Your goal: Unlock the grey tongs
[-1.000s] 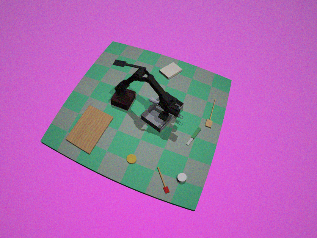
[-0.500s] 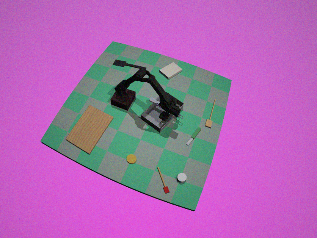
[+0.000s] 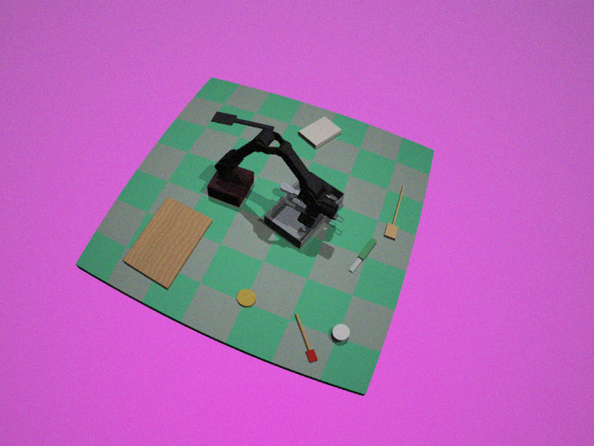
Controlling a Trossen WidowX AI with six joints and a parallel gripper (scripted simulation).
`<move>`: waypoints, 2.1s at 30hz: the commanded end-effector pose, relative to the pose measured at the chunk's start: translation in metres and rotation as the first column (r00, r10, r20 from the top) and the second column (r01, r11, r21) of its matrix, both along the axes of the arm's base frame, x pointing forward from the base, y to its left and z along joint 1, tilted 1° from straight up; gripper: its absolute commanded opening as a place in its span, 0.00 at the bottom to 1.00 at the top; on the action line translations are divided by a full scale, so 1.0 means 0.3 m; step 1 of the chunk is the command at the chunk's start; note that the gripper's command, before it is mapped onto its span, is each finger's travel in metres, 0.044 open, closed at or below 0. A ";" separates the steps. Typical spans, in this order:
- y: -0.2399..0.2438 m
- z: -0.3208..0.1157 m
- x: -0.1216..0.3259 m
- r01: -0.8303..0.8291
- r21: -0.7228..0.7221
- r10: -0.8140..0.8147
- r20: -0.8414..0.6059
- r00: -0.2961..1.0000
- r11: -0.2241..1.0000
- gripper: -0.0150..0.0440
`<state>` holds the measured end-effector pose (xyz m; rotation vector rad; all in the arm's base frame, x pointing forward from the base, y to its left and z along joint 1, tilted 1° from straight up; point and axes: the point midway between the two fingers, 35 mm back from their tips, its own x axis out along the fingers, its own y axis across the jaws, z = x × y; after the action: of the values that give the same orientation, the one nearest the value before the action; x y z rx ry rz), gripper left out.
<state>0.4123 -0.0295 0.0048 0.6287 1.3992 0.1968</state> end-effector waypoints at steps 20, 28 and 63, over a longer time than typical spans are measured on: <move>-0.005 0.215 -0.002 0.004 0.005 -0.004 -0.007 1.000 1.000 0.00; -0.005 0.257 -0.007 0.005 0.006 -0.005 -0.008 1.000 1.000 0.00; -0.038 0.245 -0.007 -0.016 -0.469 -0.061 -0.149 0.987 0.883 0.00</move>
<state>0.4099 -0.0404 0.0773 0.2592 1.5234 -0.2058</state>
